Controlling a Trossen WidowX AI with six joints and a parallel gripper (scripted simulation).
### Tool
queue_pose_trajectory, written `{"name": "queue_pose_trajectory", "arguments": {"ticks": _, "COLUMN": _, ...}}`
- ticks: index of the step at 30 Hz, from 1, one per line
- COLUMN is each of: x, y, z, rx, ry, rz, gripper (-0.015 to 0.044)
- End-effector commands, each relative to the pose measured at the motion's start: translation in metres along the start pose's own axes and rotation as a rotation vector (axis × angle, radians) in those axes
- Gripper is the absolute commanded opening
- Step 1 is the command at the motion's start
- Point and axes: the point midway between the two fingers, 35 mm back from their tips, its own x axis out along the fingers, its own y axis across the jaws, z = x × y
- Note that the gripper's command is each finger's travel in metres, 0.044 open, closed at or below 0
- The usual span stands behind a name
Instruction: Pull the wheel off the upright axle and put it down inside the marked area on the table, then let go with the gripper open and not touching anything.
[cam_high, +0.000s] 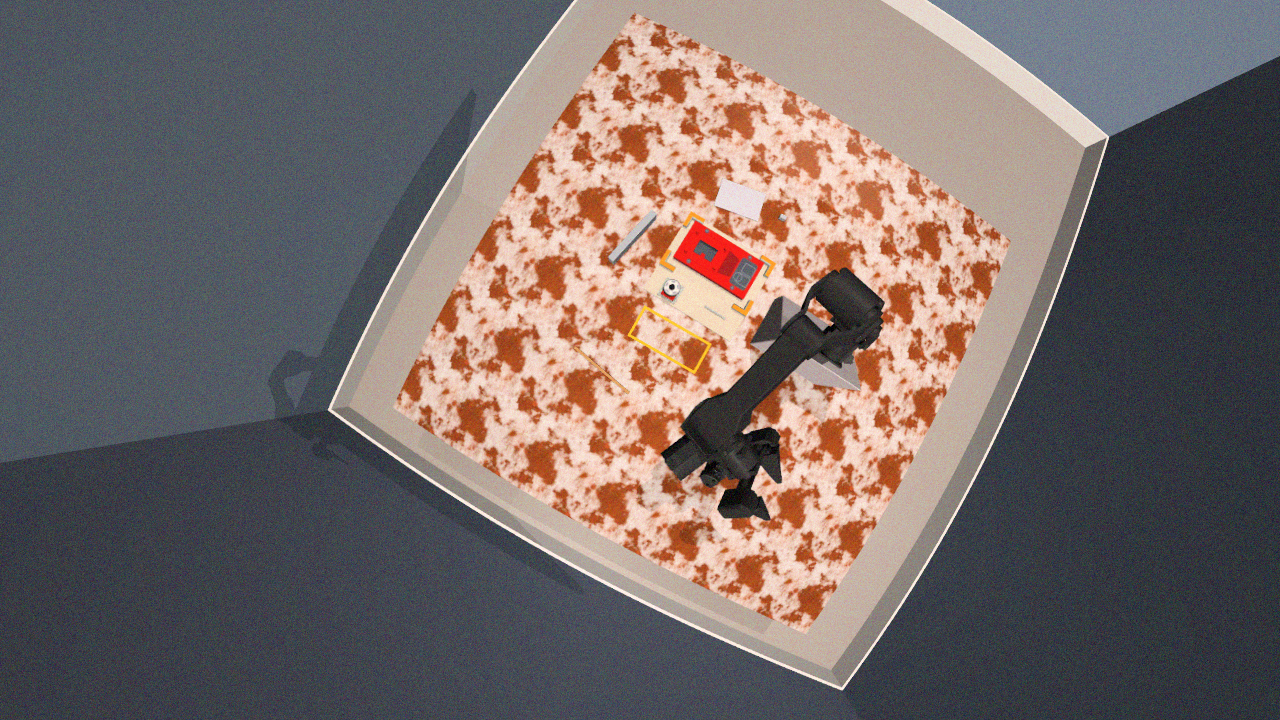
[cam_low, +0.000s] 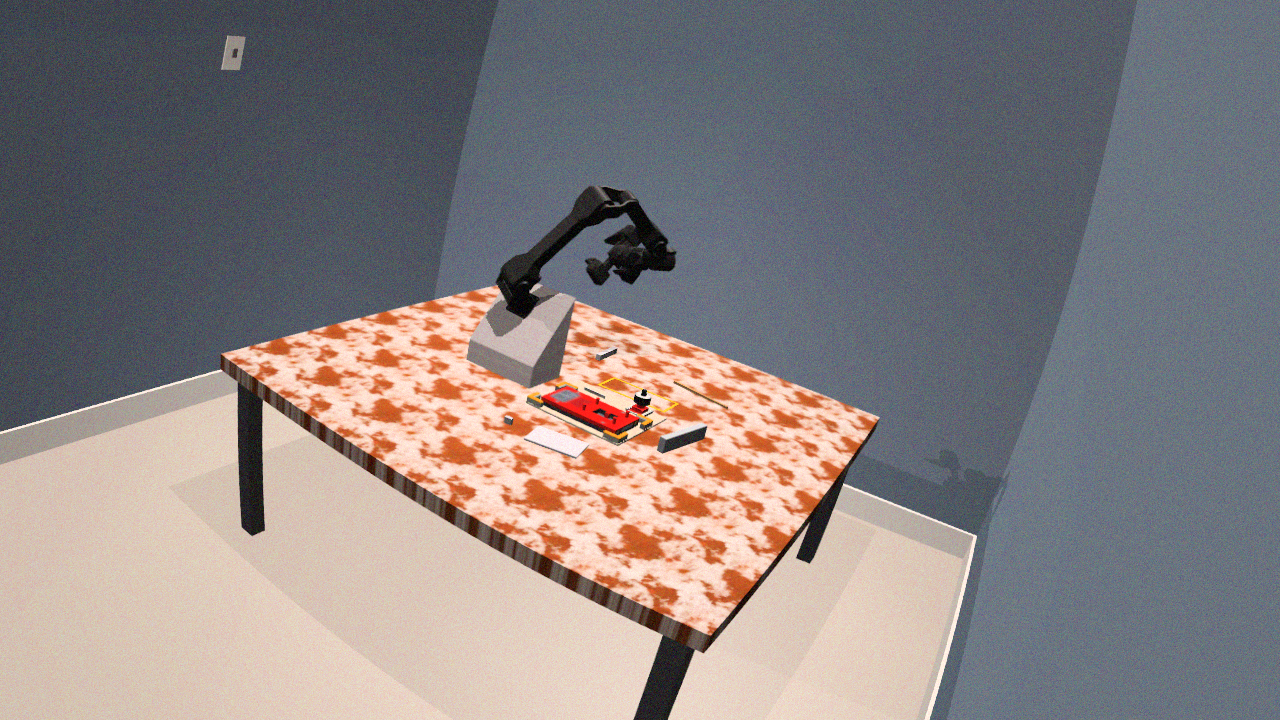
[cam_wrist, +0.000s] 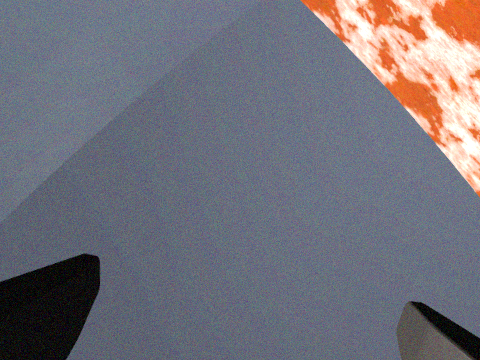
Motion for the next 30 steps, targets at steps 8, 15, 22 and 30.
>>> {"name": "queue_pose_trajectory", "arguments": {"ticks": 8, "x": -0.065, "y": -0.023, "z": 0.036, "rx": -0.054, "ry": -0.289, "rz": -0.103, "gripper": 0.03}}
{"name": "queue_pose_trajectory", "arguments": {"ticks": 15, "x": -0.15, "y": -0.062, "z": 0.069, "rx": -0.041, "ry": -0.596, "rz": -0.242, "gripper": 0.03}}
{"name": "queue_pose_trajectory", "arguments": {"ticks": 22, "x": -0.243, "y": -0.121, "z": 0.083, "rx": 0.051, "ry": -0.874, "rz": -0.417, "gripper": 0.03}}
{"name": "queue_pose_trajectory", "arguments": {"ticks": 30, "x": -0.346, "y": -0.208, "z": 0.068, "rx": 0.25, "ry": -1.119, "rz": -0.666, "gripper": 0.03}}
